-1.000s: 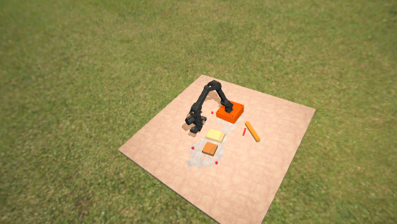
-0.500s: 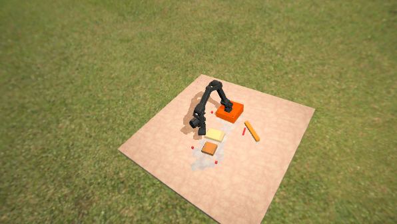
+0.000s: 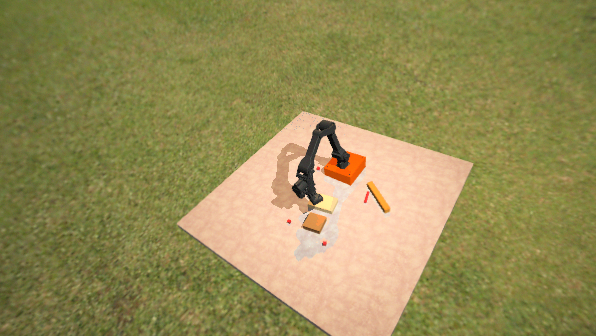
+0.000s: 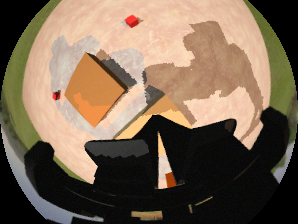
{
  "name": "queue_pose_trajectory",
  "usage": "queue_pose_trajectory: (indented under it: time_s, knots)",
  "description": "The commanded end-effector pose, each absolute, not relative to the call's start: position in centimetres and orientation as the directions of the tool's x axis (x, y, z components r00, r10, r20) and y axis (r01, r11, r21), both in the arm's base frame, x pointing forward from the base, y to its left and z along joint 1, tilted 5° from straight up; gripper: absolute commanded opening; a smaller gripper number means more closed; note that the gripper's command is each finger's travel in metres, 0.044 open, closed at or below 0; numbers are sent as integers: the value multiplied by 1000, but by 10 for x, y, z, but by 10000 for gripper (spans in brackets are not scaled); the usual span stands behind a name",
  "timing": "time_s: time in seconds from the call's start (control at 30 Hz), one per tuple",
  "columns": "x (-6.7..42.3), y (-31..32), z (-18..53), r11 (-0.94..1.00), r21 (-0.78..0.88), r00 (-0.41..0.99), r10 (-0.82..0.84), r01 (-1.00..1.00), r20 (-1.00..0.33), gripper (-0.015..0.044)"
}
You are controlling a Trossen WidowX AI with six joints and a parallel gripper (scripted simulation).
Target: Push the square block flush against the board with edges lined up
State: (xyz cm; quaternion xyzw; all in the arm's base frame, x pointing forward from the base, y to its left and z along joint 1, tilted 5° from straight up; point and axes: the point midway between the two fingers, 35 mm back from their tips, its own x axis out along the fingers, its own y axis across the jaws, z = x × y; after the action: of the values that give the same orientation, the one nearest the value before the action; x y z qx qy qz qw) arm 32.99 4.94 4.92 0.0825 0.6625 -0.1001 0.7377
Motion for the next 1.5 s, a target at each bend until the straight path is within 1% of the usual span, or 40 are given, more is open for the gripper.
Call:
queue_pose_trajectory:
  time_s: [0.0,0.33,0.67,1.1,1.47]
  knots:
    - [324,56,46,989,-30,95,-44,143,-995,0]
    - [314,81,45,979,-57,95,-38,-198,-995,0]
    - [301,103,43,852,-78,92,-35,-517,-995,0]
    - [282,130,40,538,-91,87,-34,-838,-996,0]
    - [264,151,38,184,-88,83,-35,-979,-996,0]
